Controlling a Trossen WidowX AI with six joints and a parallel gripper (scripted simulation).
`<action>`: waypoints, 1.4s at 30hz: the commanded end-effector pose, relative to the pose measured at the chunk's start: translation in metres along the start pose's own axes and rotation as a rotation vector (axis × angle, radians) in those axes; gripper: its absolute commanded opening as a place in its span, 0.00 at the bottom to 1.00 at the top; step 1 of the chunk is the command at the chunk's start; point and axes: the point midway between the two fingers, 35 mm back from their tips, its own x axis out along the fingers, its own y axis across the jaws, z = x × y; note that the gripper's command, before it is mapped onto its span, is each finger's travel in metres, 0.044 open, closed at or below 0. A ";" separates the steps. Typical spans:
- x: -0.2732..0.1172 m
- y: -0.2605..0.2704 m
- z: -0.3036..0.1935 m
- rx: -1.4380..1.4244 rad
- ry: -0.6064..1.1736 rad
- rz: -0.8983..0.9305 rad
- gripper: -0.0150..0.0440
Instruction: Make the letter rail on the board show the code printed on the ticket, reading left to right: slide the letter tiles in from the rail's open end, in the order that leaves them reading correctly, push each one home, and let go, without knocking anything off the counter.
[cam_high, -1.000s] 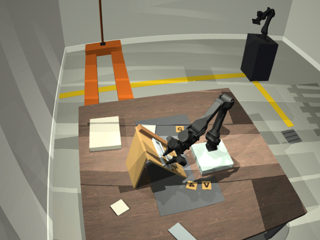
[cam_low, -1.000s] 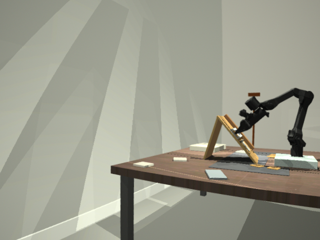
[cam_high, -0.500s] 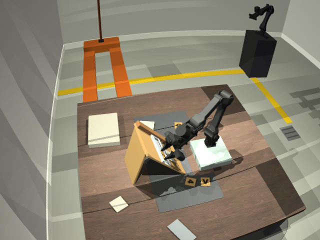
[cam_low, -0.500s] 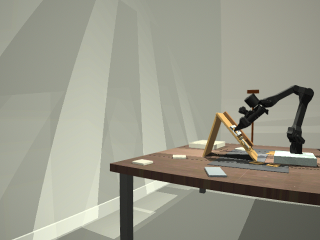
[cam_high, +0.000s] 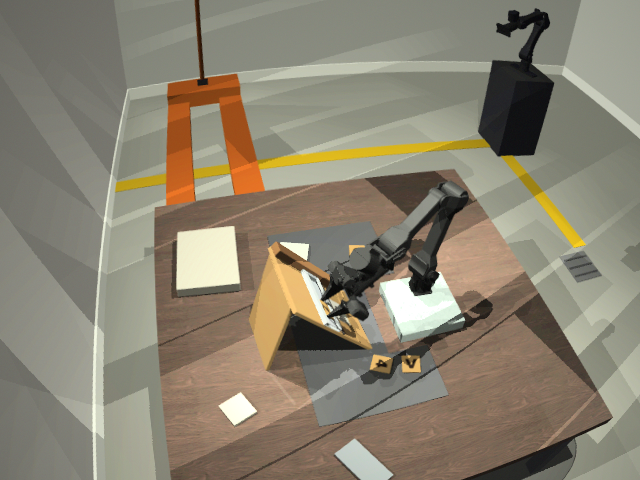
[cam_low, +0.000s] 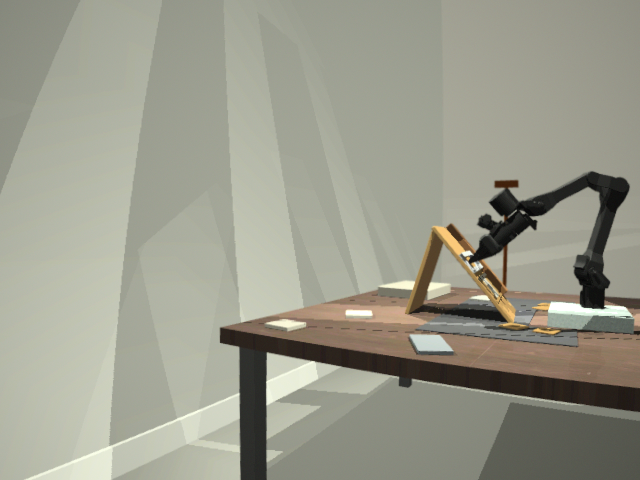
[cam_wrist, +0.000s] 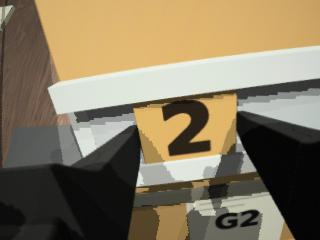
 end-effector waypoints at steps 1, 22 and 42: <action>-0.001 -0.002 0.001 -0.003 -0.005 0.004 0.25; -0.001 -0.015 0.001 -0.004 -0.005 0.003 0.25; -0.001 -0.026 0.001 -0.005 -0.005 0.002 0.25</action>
